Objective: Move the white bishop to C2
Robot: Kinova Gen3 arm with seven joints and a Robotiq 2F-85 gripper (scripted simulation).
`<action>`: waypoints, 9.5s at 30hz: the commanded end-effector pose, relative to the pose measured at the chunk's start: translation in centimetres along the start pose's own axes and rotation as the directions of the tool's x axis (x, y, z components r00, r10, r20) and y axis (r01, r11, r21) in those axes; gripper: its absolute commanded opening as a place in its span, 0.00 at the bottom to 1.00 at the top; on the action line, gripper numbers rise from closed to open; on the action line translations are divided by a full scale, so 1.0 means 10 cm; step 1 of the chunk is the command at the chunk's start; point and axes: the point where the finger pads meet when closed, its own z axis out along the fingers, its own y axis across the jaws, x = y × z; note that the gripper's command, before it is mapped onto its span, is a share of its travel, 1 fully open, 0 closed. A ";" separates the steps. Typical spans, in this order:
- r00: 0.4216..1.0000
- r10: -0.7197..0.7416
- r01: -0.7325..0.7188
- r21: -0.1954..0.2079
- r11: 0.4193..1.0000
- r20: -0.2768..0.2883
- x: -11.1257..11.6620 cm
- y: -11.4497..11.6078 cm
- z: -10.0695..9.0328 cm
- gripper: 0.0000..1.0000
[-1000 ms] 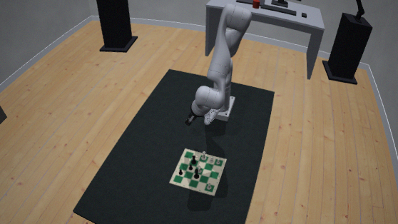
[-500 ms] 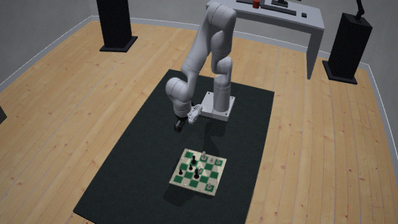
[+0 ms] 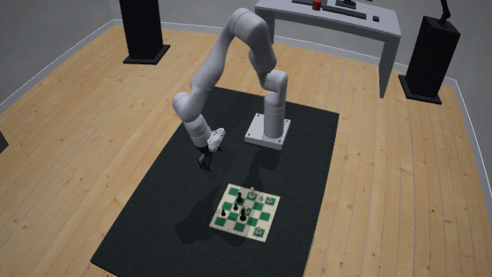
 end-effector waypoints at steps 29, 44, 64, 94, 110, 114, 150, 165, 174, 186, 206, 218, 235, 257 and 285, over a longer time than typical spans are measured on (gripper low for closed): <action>0.826 -0.208 0.101 -0.225 0.969 -0.523 -1.19 0.80 0.37 1.00; 0.774 -0.251 0.111 -0.265 0.958 -0.581 -1.32 0.91 0.42 1.00; 0.769 -0.255 0.112 -0.269 0.956 -0.586 -1.33 0.92 0.42 1.00; 0.769 -0.255 0.112 -0.269 0.956 -0.586 -1.33 0.92 0.42 1.00; 0.769 -0.255 0.112 -0.269 0.956 -0.586 -1.31 0.87 0.25 1.00; 0.769 -0.255 0.112 -0.269 0.956 -0.586 -1.27 0.81 0.00 1.00; 0.840 -0.387 0.344 -0.178 0.922 -0.380 -0.36 1.16 -0.30 1.00; 0.761 -0.646 0.643 -0.069 0.763 -0.059 0.83 1.52 -0.24 1.00; 0.639 -0.764 0.768 -0.021 0.640 0.090 1.45 1.60 -0.25 1.00; 0.390 -0.878 0.908 0.042 0.417 0.276 2.40 1.59 -0.30 1.00; 0.367 -0.884 0.917 0.047 0.396 0.289 2.48 1.59 -0.31 1.00; 0.407 -0.867 0.900 0.035 0.434 0.289 2.48 1.59 -0.29 1.00; 0.727 -0.632 0.669 -0.071 0.740 0.267 2.46 1.59 -0.15 1.00; 0.984 0.123 -0.088 -0.250 0.964 0.128 2.42 1.65 0.04 1.00; 0.917 0.396 -0.367 -0.290 0.884 0.047 2.41 1.69 0.08 0.37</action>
